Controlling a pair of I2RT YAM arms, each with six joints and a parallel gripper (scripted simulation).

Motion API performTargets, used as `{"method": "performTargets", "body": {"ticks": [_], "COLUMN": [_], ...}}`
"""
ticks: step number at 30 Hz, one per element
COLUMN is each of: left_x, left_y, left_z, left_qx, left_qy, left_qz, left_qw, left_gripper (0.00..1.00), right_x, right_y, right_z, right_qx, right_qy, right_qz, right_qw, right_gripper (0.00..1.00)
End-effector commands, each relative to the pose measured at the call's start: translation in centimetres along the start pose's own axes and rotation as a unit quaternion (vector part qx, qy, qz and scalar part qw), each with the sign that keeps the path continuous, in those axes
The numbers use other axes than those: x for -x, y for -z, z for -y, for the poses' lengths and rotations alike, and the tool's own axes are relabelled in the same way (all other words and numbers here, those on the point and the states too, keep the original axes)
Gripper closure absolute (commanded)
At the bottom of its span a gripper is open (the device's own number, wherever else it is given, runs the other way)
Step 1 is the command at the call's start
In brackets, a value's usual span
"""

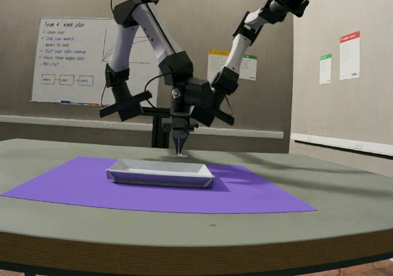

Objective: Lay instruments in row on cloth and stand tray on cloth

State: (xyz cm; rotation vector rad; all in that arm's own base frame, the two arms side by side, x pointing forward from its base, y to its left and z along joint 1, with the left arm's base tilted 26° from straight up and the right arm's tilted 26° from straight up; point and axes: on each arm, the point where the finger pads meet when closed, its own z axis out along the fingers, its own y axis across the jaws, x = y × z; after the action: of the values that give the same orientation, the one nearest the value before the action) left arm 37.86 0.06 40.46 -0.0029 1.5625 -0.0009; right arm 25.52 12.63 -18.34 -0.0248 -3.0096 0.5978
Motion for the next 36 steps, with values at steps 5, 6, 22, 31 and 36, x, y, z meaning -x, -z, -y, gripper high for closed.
{"method": "performTargets", "body": {"ticks": [5,6,22,31,36], "left_x": [-0.6,-0.6,-0.6,-0.6,-0.6], "left_y": [-0.1,-0.1,-0.1,-0.1,-0.1], "left_z": [0.2,0.2,0.2,0.2,0.2], "left_qx": [0.001,0.001,0.001,0.001,0.001], "left_qy": [-0.003,-0.003,-0.003,-0.003,-0.003], "left_qz": [-0.015,-0.015,-0.015,-0.015,-0.015], "left_qw": [1.0,1.0,1.0,1.0,1.0], "left_gripper": [0.68,0.68,0.68,0.68,0.68], "right_x": [-1.5,-1.7,-0.5,-0.4,-0.6], "right_y": [-2.0,-2.2,-3.5,-4.2,-4.7], "right_z": [-1.6,-1.5,-0.2,-0.1,0.1], "right_qx": [0.02,0.018,0.006,0.006,0.004], "right_qy": [-0.017,-0.016,-0.017,-0.017,-0.017], "right_qz": [0.014,0.012,0.006,0.005,0.002], "right_qw": [1.0,1.0,1.0,1.0,1.0], "right_gripper": [0.94,0.94,0.94,0.94,0.94]}}
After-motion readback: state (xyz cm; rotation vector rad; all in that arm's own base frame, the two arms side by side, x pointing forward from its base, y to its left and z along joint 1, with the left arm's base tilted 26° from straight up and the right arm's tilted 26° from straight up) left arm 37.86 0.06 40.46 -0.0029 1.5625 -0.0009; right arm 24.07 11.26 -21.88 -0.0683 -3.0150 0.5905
